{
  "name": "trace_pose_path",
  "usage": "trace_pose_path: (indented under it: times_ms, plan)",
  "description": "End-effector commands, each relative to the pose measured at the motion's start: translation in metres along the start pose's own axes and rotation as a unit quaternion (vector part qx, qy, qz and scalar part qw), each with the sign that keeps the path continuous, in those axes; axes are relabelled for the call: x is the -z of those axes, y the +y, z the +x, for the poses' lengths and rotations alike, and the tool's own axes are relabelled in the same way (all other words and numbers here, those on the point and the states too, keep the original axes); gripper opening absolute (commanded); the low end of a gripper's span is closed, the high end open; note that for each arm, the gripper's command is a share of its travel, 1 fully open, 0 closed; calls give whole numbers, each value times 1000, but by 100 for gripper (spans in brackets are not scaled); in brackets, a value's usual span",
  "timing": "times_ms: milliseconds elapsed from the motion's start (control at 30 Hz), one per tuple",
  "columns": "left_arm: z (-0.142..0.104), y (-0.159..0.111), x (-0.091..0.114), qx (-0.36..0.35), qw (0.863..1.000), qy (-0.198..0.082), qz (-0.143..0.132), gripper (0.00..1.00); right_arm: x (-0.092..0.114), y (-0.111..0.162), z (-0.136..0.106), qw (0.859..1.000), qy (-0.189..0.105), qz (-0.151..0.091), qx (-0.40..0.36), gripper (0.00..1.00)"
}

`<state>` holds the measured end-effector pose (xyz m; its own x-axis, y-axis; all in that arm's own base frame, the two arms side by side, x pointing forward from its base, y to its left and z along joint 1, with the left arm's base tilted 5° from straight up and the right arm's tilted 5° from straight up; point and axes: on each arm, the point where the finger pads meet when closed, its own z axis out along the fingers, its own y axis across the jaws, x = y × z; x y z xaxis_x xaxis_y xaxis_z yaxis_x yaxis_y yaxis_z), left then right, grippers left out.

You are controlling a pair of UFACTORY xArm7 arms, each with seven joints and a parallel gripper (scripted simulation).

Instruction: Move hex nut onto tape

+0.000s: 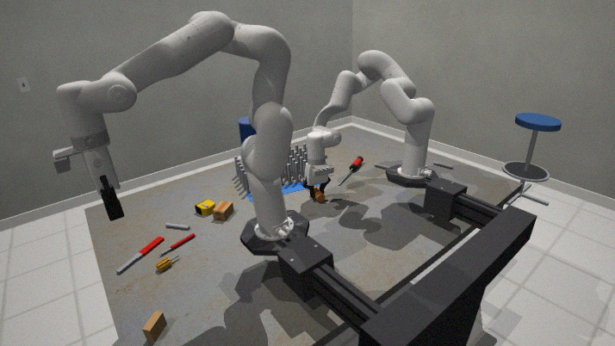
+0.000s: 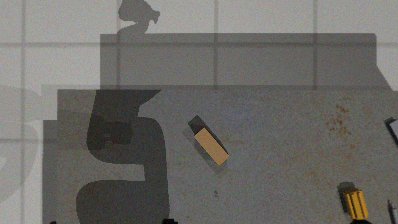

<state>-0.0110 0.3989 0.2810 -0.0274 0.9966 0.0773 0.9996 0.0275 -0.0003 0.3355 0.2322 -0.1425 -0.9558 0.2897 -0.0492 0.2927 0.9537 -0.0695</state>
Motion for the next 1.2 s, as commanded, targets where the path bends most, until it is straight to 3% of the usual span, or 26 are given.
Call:
trace_pose_path:
  times_ms: [0, 733, 1167]
  plan:
    - [1, 0, 2, 0, 1000, 2, 0, 100, 1, 2, -3, 1000, -1, -2, 0, 0]
    - [1, 0, 2, 0, 1000, 2, 0, 100, 2, 2, -43, 1000, -1, -2, 0, 0]
    - [1, 0, 2, 0, 1000, 2, 0, 100, 2, 2, -46, 1000, -1, -2, 0, 0]
